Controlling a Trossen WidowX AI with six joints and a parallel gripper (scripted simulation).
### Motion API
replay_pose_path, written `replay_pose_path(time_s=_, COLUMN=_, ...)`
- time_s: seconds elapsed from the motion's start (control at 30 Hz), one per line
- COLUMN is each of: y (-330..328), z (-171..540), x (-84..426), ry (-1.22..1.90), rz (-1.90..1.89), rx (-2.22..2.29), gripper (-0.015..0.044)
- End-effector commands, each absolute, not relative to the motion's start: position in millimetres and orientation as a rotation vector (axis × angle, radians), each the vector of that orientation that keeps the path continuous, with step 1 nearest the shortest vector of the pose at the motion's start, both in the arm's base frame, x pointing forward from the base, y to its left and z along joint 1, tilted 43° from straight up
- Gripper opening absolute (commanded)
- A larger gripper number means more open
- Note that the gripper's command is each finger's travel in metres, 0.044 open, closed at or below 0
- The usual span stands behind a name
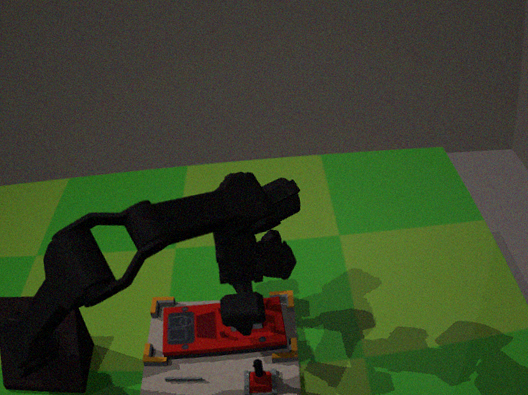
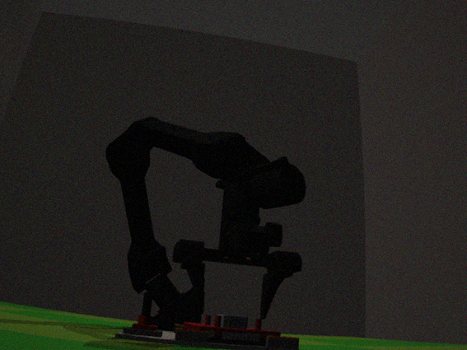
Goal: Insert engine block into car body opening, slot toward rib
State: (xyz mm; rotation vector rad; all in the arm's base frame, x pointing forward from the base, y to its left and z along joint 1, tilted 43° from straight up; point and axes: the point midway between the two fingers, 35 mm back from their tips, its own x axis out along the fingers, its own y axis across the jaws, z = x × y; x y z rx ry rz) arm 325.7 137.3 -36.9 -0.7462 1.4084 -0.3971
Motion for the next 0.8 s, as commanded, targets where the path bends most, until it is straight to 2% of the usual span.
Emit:
replay_pose_path(time_s=0.0, y=137.4, z=-36.7, x=325.7, ry=1.408, rz=-0.397, rx=-0.746, gripper=0.044)
replay_pose_path(time_s=0.3, y=146.4, z=-25.8, x=324.0, ry=1.407, rz=-0.395, rx=-0.752, gripper=0.044)
replay_pose_path(time_s=0.77, y=146.4, z=-25.8, x=324.0, ry=1.407, rz=-0.395, rx=-0.752, gripper=0.0072)
